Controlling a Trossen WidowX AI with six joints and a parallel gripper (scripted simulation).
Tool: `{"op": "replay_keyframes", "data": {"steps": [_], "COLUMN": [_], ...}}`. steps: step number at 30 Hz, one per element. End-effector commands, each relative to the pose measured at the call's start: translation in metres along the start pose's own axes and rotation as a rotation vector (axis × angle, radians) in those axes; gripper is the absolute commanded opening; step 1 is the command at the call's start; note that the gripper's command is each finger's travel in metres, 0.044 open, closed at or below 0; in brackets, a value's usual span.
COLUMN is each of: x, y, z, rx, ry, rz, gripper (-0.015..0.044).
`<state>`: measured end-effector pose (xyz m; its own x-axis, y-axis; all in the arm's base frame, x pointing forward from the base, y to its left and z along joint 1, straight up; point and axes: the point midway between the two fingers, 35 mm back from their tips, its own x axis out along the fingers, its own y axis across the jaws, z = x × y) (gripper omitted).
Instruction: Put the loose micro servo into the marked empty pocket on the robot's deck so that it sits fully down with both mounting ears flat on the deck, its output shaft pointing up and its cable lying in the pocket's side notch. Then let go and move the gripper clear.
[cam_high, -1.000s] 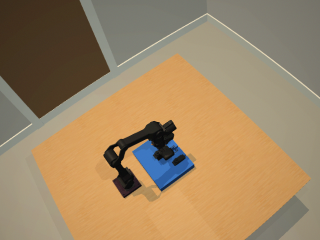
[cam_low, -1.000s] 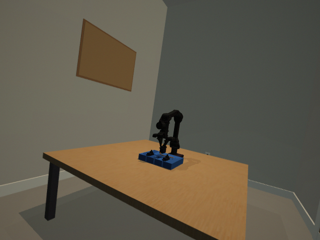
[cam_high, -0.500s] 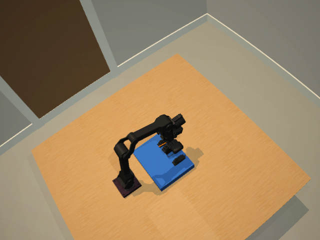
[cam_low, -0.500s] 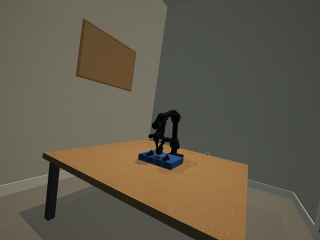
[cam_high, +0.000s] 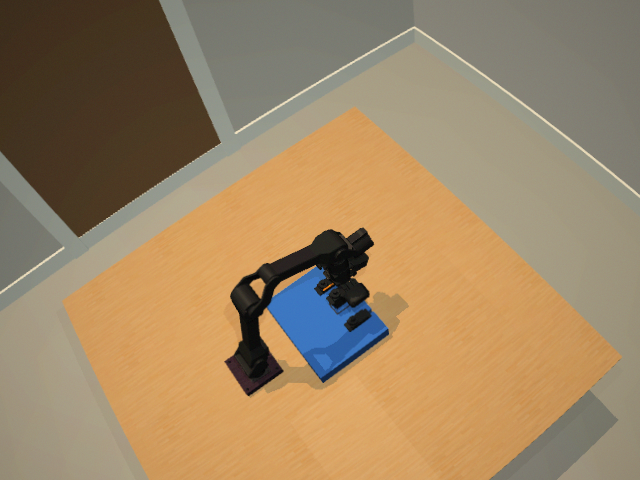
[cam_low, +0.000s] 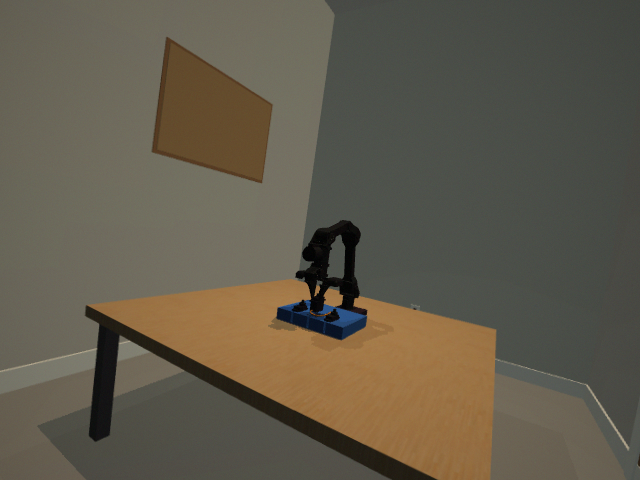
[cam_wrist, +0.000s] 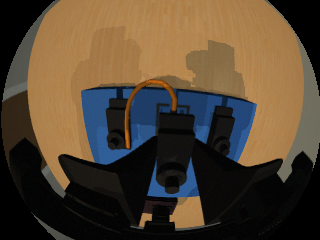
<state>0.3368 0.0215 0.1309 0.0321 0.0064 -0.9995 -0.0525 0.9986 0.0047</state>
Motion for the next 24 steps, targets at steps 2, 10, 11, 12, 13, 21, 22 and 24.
{"op": "replay_keyframes", "data": {"steps": [2,10,11,12,13,21,22,24], "x": [0.007,0.007,0.007,0.007,0.008,0.015,0.016,0.018], "y": [-0.001,-0.001,-0.001,-0.001,-0.001,-0.001,-0.001,-0.001], "z": [0.0,0.0,0.0,0.0,0.0,0.0,0.0,0.0], "rx": [0.001,0.001,0.001,0.001,0.001,0.001,0.001,0.001], "ry": [0.0,0.0,0.0,0.0,0.0,0.0,0.0,0.0], "rz": [-0.004,-0.004,-0.004,-0.004,-0.004,-0.004,-0.004,-0.004], "gripper": [0.0,0.0,0.0,0.0,0.0,0.0,0.0,0.0]}}
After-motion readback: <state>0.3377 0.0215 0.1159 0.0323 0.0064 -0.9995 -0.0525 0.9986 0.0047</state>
